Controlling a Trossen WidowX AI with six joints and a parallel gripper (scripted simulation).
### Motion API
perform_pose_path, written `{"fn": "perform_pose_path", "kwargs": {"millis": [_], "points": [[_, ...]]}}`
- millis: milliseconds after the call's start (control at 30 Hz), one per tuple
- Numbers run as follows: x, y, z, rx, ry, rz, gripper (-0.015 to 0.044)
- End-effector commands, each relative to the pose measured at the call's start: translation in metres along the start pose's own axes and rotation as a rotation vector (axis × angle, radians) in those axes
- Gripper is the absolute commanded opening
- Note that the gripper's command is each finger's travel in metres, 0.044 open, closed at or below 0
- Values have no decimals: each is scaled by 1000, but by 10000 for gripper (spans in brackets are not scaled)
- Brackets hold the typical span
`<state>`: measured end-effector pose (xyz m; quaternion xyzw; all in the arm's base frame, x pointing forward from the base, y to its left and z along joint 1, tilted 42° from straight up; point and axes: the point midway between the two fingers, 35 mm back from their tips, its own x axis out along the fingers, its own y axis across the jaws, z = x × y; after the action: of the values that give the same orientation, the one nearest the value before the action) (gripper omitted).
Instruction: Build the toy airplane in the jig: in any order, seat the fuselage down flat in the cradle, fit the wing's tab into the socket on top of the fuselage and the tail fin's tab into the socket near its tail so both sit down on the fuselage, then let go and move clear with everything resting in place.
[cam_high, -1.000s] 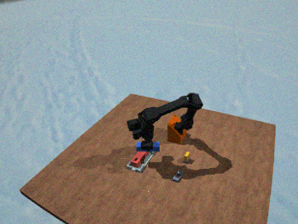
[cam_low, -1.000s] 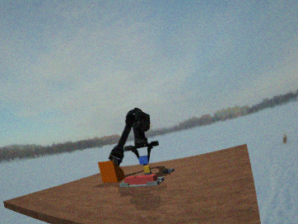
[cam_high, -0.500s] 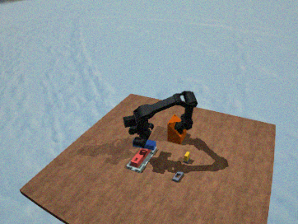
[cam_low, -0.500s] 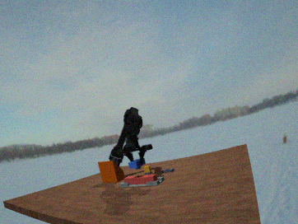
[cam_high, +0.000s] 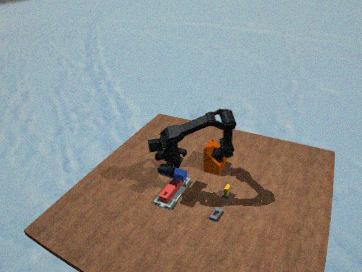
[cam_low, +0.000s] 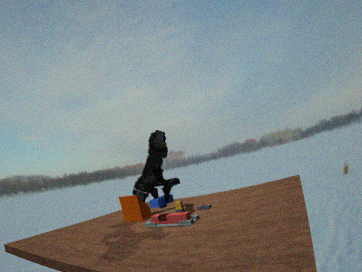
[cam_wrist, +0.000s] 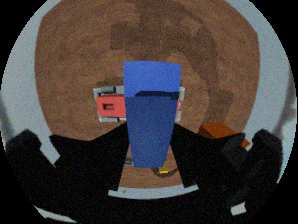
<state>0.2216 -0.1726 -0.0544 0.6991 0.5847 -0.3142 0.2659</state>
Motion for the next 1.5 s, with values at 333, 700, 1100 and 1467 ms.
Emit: {"fn": "perform_pose_path", "kwargs": {"millis": [333,700,1100,1467], "points": [[0,-1,1,7,-4,-1,195],[7,-1,3,7,-4,-1,195],[27,-1,3,6,-3,-1,195],[40,-1,2,6,-2,0,195]]}}
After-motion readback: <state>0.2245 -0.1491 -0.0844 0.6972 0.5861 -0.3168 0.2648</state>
